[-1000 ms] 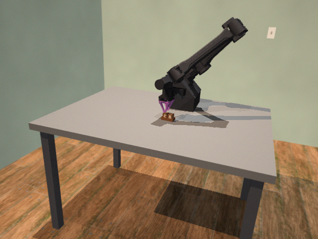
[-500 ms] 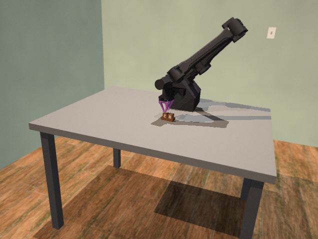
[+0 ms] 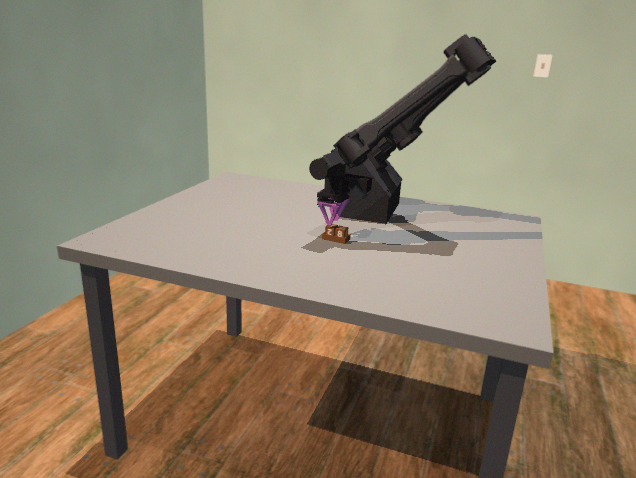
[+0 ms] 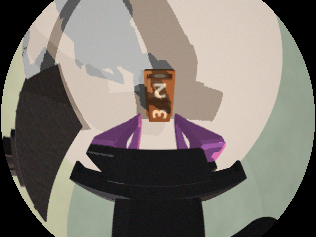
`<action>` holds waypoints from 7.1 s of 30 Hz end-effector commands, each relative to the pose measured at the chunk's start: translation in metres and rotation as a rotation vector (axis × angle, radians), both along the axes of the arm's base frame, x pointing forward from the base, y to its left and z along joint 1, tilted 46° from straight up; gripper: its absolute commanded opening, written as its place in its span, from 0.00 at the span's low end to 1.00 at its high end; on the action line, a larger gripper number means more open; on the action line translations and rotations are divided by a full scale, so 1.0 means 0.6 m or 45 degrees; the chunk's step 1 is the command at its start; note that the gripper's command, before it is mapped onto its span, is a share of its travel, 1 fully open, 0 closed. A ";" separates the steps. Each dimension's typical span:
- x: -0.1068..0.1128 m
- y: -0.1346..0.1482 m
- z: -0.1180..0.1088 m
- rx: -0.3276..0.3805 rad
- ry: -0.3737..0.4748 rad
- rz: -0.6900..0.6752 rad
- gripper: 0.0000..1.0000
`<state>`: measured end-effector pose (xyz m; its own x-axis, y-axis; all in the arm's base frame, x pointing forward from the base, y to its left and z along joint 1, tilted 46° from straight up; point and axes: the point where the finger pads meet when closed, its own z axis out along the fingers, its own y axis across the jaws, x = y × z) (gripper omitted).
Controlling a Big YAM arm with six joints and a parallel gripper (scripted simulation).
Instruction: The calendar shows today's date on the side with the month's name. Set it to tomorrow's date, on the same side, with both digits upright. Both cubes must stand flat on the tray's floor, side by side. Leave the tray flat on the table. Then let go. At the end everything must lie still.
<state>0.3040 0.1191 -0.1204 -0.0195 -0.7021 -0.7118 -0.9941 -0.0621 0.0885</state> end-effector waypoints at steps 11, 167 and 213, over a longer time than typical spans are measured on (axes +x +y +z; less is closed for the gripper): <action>0.022 0.008 0.007 0.005 -0.020 0.007 0.45; 0.036 -0.011 0.013 0.000 -0.052 -0.021 0.26; 0.102 0.083 0.239 0.048 -0.331 0.296 0.26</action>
